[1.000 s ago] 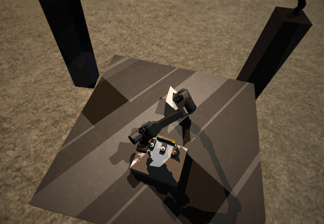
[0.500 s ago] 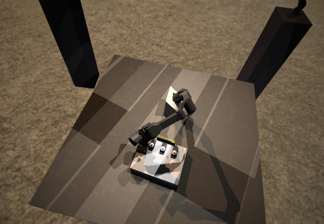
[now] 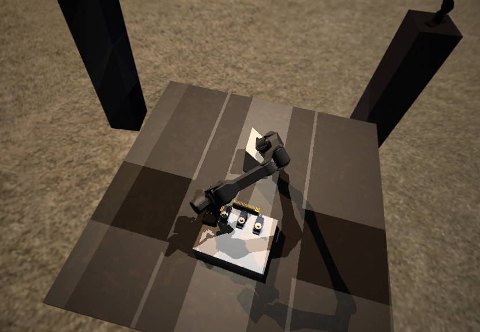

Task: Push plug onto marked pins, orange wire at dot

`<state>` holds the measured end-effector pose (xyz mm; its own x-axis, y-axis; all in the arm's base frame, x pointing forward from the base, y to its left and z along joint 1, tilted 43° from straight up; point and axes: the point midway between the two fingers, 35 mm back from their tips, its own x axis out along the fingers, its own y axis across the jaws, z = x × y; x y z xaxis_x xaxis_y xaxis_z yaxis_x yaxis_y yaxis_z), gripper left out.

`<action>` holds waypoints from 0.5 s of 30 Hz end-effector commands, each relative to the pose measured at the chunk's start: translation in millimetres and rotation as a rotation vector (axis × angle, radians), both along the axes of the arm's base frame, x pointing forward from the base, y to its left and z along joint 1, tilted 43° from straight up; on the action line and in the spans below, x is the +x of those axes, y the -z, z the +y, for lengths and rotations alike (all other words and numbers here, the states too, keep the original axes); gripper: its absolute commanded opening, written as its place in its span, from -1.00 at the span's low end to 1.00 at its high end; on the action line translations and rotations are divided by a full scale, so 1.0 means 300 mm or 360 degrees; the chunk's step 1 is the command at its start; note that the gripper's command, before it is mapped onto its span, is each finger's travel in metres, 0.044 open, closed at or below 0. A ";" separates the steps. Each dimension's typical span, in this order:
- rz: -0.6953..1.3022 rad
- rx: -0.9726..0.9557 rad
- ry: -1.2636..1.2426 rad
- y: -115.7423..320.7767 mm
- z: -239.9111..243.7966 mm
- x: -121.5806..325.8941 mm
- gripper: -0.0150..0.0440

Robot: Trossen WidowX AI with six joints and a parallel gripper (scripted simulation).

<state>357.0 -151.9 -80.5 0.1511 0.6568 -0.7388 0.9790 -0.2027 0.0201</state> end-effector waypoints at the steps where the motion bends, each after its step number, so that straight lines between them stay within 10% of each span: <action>1: -0.0019 -0.0020 0.0007 -0.066 -0.067 -0.006 -0.49; 15: -0.0180 -0.0060 -0.0179 -0.173 -0.050 -0.034 -0.49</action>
<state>349.1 -174.3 -39.7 0.1624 0.6480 -0.7442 0.9854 -0.1459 0.0880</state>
